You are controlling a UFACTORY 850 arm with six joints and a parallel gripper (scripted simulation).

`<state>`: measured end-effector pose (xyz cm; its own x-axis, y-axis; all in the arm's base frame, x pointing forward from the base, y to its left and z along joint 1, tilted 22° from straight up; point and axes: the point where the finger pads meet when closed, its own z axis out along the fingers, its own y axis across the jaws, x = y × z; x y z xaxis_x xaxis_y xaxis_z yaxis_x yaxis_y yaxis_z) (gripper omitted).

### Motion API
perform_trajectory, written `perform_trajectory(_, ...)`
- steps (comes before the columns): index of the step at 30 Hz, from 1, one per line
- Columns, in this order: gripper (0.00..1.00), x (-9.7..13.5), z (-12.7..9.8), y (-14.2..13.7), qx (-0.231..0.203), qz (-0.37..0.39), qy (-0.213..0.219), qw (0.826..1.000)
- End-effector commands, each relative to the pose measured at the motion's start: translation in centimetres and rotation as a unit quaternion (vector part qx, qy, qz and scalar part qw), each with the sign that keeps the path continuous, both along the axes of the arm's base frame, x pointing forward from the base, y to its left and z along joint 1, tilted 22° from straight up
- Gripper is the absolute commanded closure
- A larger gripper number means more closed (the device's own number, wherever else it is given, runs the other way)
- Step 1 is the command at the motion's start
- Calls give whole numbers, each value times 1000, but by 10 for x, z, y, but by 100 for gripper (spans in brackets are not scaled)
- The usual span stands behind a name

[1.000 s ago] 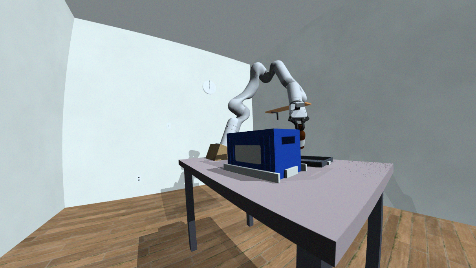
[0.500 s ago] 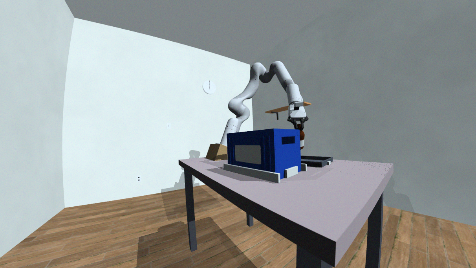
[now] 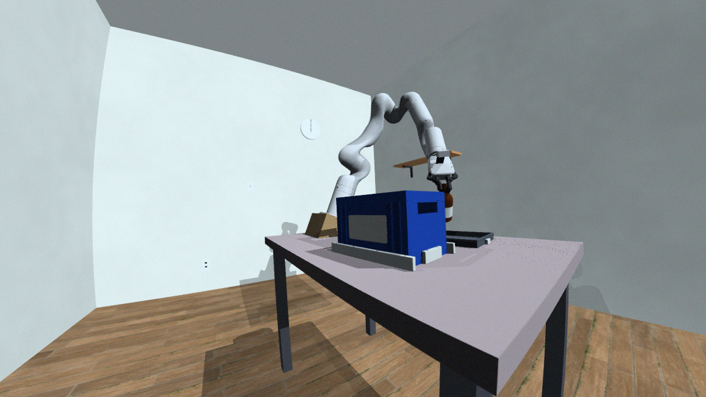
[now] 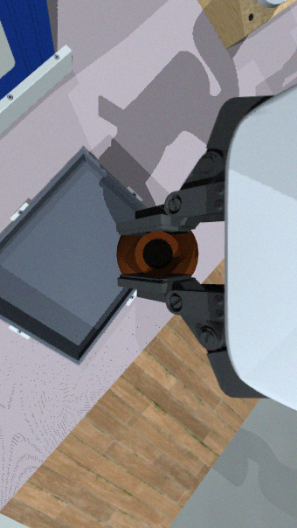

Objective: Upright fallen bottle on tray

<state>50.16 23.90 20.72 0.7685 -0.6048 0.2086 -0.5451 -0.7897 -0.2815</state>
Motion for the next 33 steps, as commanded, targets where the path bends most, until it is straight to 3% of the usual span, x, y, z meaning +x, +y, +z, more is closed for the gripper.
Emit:
perform_trajectory(1, 100, 1, 1, 2, -8, -5, -15, 1000)
perform_trajectory(33, 100, -1, 0, 2, -15, -8, -20, 1000)
